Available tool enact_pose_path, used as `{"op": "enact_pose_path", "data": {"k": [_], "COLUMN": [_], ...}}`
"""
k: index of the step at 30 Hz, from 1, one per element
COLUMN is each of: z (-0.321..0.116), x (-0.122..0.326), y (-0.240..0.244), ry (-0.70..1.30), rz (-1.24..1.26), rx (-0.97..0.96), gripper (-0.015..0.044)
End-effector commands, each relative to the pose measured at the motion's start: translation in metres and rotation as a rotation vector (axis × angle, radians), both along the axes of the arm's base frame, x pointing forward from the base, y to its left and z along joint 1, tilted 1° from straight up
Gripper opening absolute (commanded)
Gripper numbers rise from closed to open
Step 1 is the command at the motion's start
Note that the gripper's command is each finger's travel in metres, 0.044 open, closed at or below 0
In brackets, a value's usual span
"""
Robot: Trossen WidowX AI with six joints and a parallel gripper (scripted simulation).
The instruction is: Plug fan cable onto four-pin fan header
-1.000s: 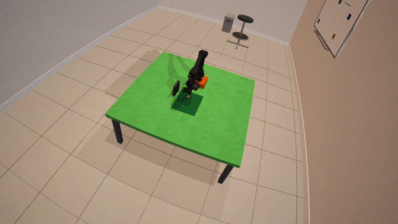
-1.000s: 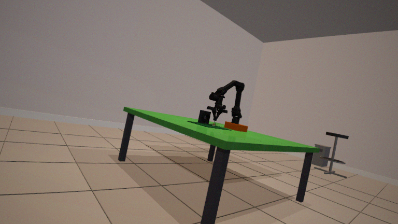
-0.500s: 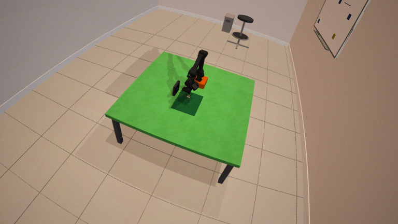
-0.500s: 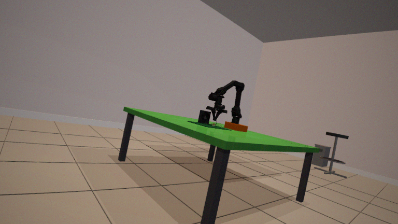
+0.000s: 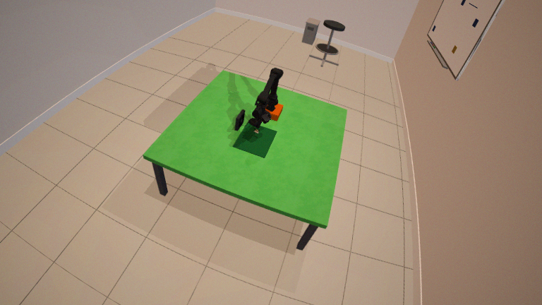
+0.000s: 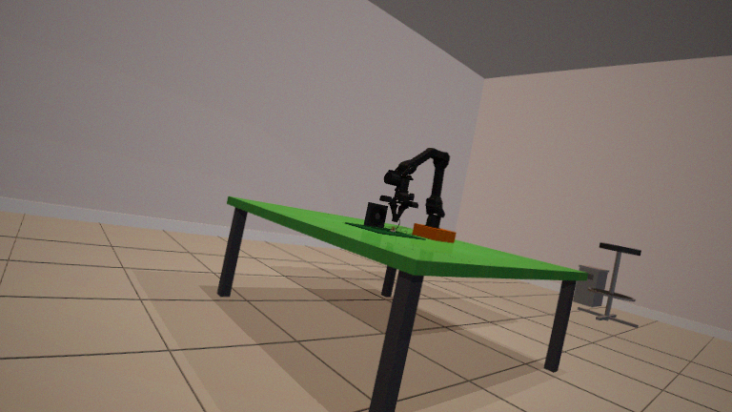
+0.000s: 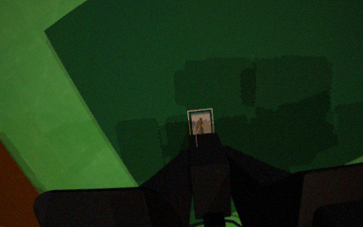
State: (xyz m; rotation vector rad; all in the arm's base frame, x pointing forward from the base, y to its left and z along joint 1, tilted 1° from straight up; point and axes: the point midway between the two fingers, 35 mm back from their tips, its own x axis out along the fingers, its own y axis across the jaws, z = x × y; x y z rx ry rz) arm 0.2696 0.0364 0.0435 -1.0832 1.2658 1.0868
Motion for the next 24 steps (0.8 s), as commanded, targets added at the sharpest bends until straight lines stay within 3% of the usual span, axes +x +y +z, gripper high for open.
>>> {"op": "enact_pose_path", "data": {"k": [1,9,24], "z": [0.001,-0.021,-0.021], "x": [0.002,0.002,0.0], "y": [0.001,0.002,0.001], "ry": [-0.003,-0.003,-0.003], "rz": [-0.002,-0.002,-0.002], "rx": [0.0,0.0,0.0], "gripper": [0.0,0.0,0.0]}}
